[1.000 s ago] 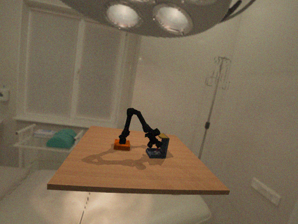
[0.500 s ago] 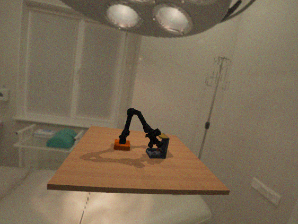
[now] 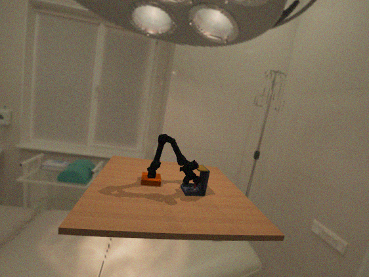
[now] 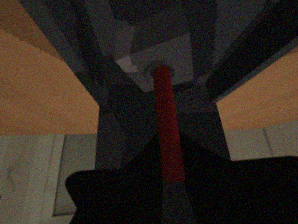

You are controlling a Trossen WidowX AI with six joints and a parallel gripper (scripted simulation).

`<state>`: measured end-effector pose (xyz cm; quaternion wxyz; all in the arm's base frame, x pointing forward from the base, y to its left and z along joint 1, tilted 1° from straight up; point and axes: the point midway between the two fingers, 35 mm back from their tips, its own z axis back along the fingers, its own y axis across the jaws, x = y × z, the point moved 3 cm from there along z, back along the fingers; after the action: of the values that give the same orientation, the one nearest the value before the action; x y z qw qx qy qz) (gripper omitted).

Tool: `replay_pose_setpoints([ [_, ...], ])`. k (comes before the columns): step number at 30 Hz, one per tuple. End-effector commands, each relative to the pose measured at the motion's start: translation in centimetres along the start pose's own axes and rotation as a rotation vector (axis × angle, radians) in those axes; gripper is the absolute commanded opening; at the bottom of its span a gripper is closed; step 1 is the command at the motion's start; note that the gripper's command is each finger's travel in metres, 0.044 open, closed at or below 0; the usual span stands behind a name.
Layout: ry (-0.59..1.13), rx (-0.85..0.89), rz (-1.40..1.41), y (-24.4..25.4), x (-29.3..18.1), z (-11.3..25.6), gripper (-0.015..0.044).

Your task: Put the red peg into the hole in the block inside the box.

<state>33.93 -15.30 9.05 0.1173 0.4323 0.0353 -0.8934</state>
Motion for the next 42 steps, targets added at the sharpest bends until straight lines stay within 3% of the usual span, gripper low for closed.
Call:
replay_pose_setpoints([
  [1, -0.006, 0.002, -0.006, 0.0, 0.5, -0.4, 0.0000],
  [37, -0.006, 0.002, -0.007, 0.0, 2.2, -1.9, 0.0000],
  [42, 0.006, 0.004, 0.002, 0.2, 1.7, -1.7, 0.0131],
])
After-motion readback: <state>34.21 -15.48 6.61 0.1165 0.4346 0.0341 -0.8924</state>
